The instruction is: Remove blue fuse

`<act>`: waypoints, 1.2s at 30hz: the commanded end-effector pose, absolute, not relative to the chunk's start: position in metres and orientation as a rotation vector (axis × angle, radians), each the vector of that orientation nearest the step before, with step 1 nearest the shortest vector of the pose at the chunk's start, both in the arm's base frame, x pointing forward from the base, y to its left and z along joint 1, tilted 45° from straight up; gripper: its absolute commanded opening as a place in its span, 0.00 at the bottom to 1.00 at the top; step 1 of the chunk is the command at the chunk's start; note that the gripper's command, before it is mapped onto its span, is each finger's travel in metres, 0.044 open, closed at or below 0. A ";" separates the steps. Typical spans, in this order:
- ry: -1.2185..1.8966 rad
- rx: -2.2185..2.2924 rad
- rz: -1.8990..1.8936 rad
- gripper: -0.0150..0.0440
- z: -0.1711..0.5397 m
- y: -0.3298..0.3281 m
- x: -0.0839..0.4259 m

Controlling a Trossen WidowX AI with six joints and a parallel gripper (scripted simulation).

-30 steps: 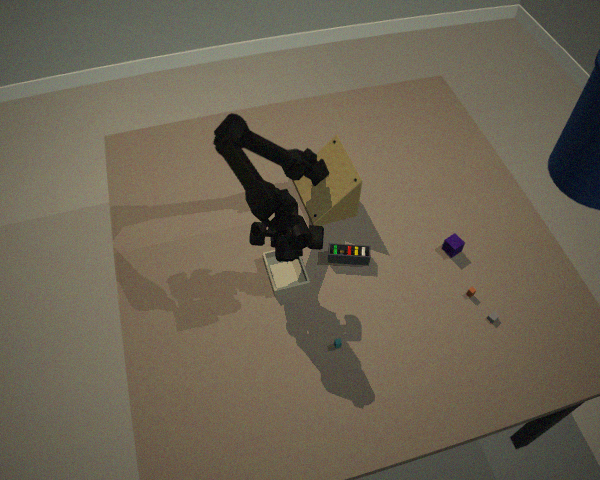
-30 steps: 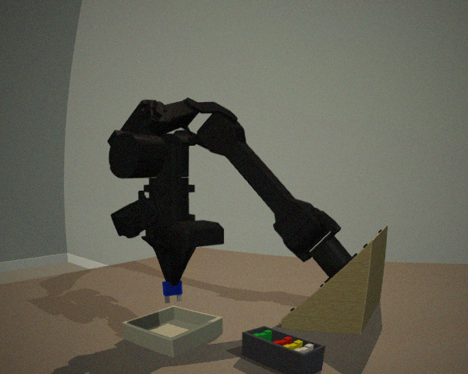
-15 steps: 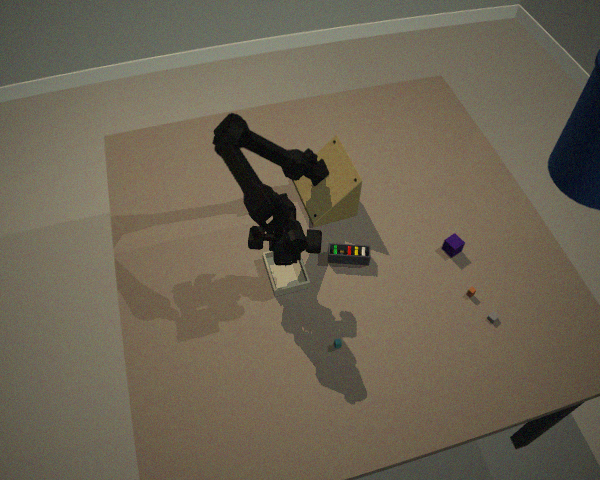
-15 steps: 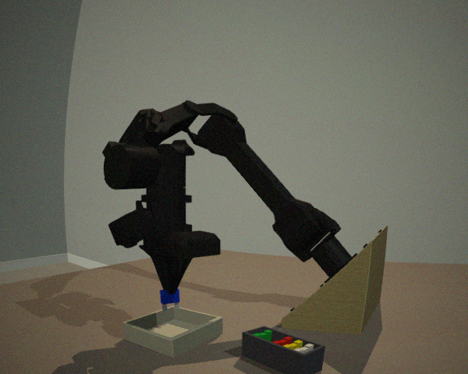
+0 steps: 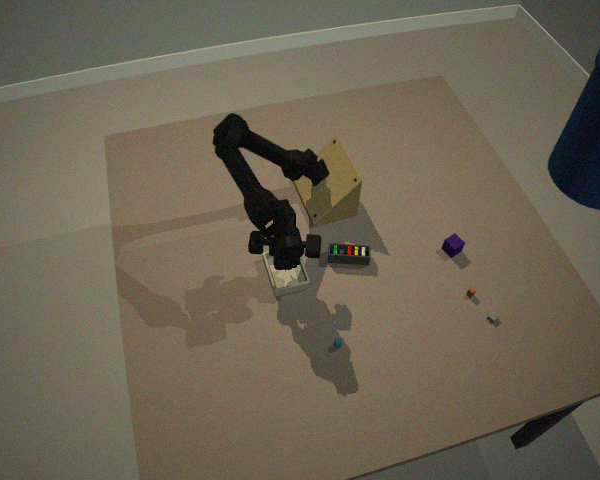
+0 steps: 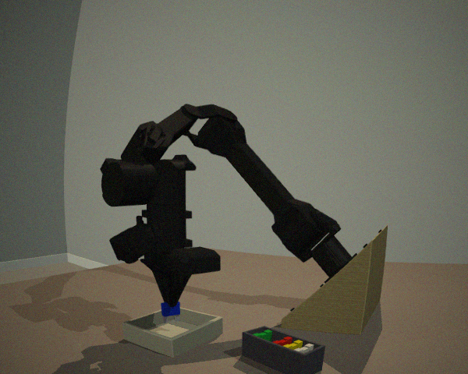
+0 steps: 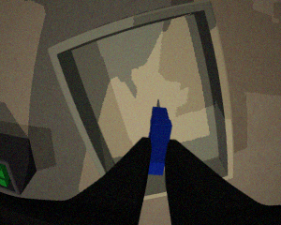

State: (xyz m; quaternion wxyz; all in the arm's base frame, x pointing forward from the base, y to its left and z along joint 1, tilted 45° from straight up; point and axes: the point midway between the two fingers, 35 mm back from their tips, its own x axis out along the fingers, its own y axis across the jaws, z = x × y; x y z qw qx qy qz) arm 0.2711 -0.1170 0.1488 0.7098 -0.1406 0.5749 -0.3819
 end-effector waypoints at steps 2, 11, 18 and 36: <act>1.276 -0.312 -0.847 0.34 0.149 -0.117 0.271; 1.276 -0.312 -0.847 0.74 0.149 -0.117 0.271; 1.283 -0.316 -0.844 0.81 0.174 -0.091 0.268; 1.289 -0.318 -0.839 0.81 0.171 -0.092 0.268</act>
